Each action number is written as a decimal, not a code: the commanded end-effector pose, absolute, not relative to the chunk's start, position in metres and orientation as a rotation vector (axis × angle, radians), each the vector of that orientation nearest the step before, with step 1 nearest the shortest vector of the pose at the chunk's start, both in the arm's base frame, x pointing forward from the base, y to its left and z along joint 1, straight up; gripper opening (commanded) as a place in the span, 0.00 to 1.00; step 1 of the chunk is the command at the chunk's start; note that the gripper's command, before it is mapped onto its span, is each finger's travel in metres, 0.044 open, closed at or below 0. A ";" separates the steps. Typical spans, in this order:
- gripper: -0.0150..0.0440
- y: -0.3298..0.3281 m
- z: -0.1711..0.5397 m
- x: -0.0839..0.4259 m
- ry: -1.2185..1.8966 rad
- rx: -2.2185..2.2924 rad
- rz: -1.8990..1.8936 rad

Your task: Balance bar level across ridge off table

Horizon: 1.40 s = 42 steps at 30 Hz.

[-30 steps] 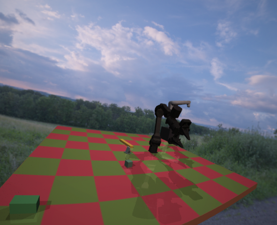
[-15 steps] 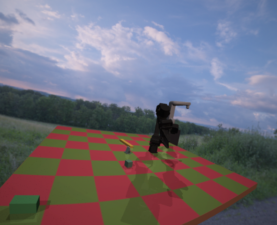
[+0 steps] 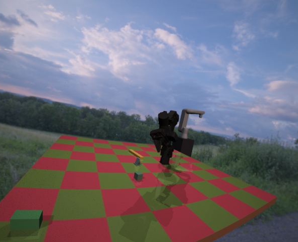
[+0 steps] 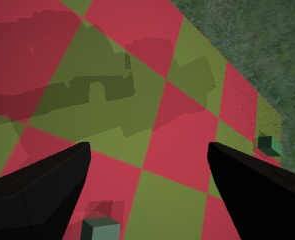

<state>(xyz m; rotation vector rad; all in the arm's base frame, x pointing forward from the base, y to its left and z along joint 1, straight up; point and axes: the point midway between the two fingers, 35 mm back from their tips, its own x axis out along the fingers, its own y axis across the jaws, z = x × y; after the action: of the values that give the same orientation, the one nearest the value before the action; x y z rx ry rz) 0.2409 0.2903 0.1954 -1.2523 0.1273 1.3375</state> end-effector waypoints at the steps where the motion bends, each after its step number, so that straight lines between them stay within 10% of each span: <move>1: 0.79 0.276 0.190 0.255 0.227 -1.202 1.287; 42: 0.79 0.066 0.154 0.340 0.993 -0.465 0.528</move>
<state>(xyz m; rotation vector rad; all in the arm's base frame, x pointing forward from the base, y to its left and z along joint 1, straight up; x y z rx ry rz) 0.3390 0.0795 0.1583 -0.5161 0.9531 0.5804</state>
